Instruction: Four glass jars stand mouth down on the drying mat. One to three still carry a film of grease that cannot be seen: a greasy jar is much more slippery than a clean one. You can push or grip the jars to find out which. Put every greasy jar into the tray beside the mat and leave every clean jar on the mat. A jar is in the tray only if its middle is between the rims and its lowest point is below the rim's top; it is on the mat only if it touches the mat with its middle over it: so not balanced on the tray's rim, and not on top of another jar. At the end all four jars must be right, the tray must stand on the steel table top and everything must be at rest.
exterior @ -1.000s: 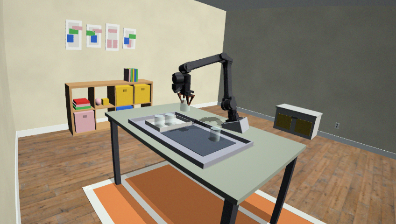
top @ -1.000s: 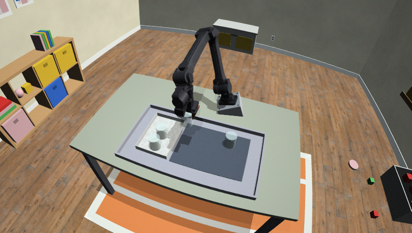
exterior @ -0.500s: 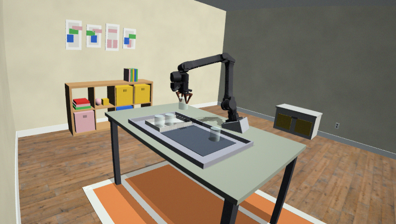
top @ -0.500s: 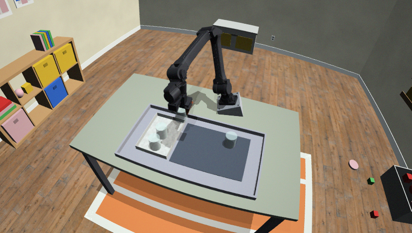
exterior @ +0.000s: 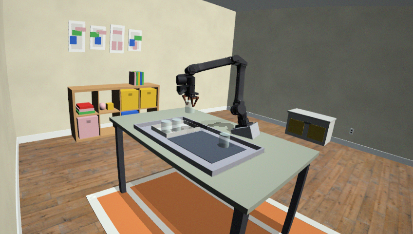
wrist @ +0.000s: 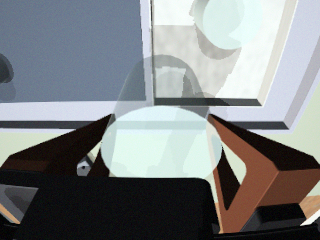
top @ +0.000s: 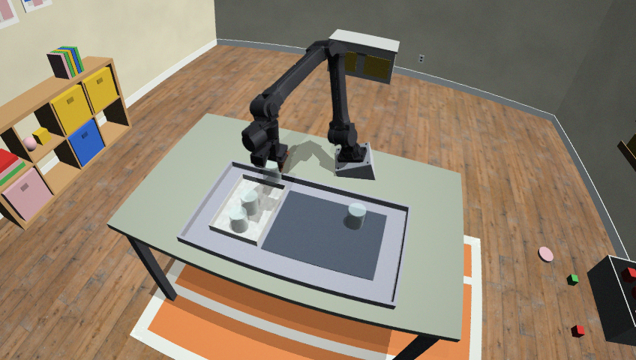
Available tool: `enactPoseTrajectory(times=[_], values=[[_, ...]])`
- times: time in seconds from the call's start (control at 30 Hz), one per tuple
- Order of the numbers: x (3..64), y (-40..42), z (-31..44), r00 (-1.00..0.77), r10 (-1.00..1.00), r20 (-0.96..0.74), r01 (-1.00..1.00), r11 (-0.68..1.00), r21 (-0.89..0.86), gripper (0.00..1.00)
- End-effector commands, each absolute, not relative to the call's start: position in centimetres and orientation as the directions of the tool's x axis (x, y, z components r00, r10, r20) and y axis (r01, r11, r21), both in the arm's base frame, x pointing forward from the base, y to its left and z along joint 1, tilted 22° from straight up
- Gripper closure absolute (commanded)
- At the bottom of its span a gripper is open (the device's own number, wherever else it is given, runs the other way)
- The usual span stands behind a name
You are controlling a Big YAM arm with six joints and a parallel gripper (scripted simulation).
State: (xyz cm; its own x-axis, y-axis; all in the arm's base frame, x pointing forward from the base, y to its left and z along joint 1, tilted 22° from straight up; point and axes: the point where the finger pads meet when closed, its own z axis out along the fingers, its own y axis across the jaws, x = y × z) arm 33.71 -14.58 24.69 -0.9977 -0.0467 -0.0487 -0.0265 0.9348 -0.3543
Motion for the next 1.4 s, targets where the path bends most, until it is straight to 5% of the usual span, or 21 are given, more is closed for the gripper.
enactPoseTrajectory(times=[0.0,1.37], values=[[33.6,-15.8,26.3,-0.994,-0.071,-0.083,-0.036,0.93,-0.365,1.0],[31.2,-23.1,28.1,-0.994,-0.071,-0.083,-0.036,0.93,-0.365,1.0]])
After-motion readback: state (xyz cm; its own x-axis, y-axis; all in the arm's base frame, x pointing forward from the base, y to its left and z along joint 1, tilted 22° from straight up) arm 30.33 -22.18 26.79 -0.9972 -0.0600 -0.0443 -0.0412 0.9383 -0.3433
